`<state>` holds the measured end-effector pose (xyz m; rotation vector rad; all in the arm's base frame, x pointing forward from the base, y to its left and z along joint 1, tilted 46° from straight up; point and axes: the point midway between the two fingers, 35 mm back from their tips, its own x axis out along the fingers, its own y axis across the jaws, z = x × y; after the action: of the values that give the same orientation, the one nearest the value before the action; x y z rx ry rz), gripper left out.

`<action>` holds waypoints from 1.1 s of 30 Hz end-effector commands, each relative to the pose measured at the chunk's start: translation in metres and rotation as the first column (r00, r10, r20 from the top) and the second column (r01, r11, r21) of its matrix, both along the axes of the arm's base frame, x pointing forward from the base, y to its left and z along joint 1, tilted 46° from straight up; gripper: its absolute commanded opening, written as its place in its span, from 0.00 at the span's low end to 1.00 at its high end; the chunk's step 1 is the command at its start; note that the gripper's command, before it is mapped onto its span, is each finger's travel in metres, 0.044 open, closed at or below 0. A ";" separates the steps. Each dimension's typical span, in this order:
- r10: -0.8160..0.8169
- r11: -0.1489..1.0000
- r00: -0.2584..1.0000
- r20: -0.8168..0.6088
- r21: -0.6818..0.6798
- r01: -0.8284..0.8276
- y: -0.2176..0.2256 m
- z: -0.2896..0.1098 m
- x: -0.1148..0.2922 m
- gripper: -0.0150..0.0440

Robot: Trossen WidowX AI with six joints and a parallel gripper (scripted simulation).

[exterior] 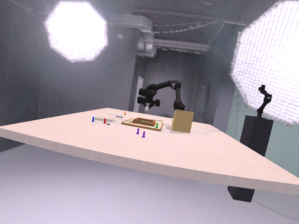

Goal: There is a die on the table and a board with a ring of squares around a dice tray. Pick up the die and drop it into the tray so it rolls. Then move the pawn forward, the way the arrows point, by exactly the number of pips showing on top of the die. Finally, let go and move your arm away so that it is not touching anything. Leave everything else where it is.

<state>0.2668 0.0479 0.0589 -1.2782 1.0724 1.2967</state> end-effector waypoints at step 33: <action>-0.005 0.682 0.995 0.105 -0.727 0.080 0.009 -0.024 0.000 1.00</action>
<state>0.2610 0.0576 0.0429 -1.6480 1.5506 0.9530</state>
